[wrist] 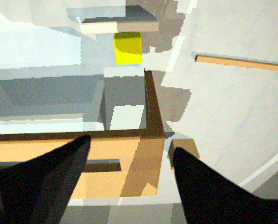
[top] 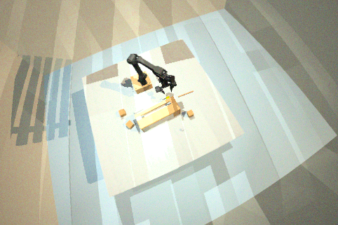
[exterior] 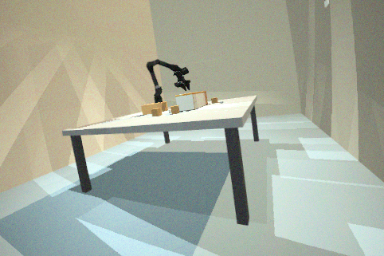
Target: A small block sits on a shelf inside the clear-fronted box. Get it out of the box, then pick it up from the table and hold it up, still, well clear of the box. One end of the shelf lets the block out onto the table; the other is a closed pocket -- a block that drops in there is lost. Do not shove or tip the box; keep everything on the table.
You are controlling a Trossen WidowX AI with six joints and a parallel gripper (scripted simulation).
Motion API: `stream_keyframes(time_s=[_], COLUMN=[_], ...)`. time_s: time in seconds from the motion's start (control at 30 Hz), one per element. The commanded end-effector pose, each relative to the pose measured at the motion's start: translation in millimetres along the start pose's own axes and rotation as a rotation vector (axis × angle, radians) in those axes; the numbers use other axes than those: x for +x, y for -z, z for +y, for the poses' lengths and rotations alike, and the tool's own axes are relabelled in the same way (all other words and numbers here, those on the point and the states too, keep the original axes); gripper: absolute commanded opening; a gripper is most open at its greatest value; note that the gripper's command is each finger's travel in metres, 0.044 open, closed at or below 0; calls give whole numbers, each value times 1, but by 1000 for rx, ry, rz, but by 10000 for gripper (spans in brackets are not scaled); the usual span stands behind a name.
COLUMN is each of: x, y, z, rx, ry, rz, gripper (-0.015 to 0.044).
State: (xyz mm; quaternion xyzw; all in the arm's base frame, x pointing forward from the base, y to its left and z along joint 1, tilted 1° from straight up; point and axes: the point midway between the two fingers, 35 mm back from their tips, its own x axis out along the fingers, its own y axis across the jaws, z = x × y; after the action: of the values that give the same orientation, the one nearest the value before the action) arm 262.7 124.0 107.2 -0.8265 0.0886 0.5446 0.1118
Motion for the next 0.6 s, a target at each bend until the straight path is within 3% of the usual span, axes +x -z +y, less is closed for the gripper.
stream_keyframes(time_s=[0.0, 0.3, 0.47, 0.57], x=[-2, 1, 68, 87], y=[-3, -4, -25, -35], z=[3, 2, 7, 12], rx=[-194, -194, -195, -195], ry=[-9, -9, -9, -9], rz=[28, 28, 29, 28], gripper=[285, 285, 285, 285])
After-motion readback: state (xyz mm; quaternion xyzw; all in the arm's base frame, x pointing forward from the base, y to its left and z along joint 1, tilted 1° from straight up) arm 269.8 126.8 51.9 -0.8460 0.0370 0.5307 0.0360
